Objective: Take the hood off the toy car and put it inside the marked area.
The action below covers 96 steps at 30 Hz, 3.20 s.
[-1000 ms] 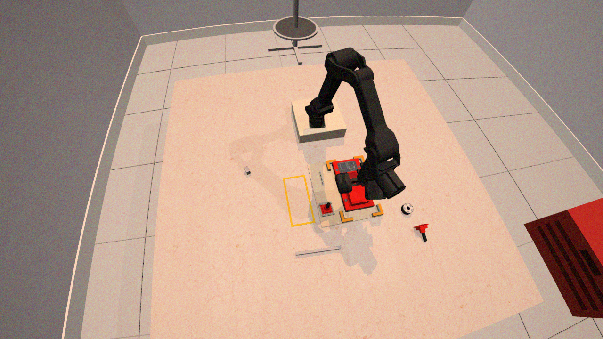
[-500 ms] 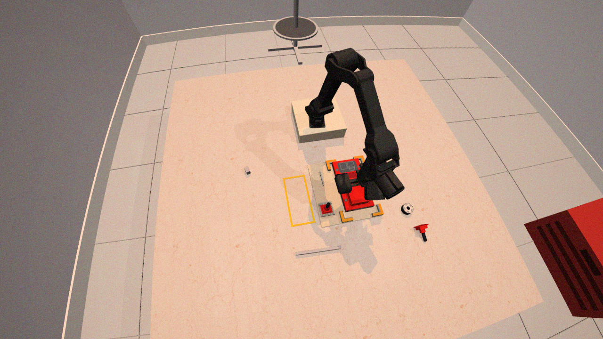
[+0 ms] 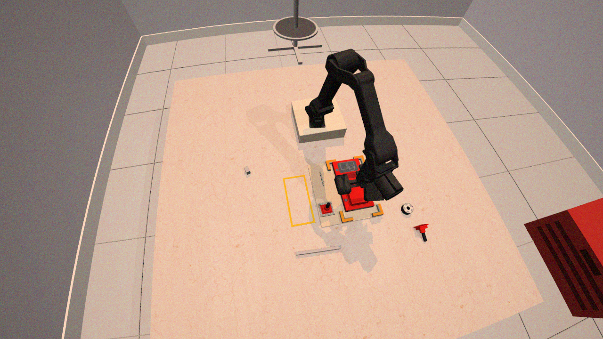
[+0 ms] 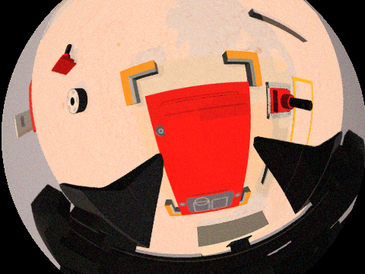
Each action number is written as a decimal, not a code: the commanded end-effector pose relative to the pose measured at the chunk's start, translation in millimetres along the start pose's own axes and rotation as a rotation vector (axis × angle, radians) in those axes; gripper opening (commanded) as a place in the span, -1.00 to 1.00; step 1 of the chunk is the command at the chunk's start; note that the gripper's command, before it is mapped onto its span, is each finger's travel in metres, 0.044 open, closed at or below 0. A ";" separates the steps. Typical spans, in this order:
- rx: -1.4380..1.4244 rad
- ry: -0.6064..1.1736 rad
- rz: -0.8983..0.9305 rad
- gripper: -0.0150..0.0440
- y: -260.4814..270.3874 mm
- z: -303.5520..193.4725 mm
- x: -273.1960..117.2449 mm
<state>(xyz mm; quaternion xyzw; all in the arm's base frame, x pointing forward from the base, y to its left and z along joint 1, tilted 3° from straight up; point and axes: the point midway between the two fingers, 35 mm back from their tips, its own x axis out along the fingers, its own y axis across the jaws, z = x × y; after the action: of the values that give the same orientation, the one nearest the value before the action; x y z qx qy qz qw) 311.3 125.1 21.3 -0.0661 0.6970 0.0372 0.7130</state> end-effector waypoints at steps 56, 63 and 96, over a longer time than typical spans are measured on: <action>0.001 0.002 0.000 -0.49 0.1 0.0 -5.0; 0.001 0.002 0.000 -0.49 0.2 0.0 -9.5; -0.003 0.007 0.000 -0.49 -3.2 0.6 -56.9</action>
<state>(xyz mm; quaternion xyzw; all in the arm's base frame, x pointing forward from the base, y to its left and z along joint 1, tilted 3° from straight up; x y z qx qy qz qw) 310.7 127.3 80.1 -0.0664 0.6978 0.0378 0.7122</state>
